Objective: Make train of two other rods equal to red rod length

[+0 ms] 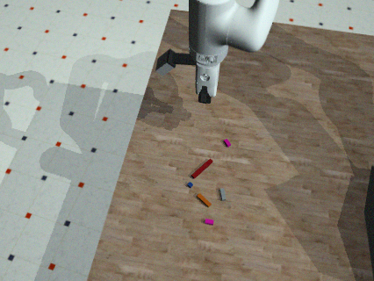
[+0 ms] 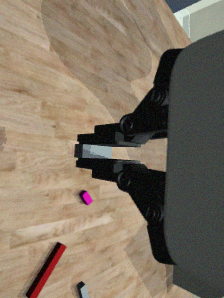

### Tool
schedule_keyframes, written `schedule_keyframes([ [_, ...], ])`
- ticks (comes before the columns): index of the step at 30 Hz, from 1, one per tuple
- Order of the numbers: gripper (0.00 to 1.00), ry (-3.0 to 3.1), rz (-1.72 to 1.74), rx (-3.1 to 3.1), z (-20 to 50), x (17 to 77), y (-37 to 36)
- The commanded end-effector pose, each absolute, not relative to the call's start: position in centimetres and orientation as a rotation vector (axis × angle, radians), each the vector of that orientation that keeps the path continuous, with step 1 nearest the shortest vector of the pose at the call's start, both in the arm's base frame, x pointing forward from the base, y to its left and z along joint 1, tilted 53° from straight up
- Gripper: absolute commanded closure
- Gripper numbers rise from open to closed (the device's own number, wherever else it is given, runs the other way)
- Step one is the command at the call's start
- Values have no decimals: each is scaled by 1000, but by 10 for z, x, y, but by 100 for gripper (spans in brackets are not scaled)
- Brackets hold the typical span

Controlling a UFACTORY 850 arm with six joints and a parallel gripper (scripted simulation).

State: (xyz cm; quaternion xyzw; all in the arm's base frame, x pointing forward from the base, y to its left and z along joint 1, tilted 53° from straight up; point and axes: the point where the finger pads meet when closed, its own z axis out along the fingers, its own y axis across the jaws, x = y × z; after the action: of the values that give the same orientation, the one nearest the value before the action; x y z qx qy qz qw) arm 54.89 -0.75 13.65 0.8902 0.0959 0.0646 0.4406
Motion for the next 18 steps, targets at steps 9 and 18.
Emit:
schedule_keyframes([
  [9, 96, -88, 322, 2240, 91, 565, 38],
  [18, 96, -399, 469, 2231, 43, 572, 80],
])
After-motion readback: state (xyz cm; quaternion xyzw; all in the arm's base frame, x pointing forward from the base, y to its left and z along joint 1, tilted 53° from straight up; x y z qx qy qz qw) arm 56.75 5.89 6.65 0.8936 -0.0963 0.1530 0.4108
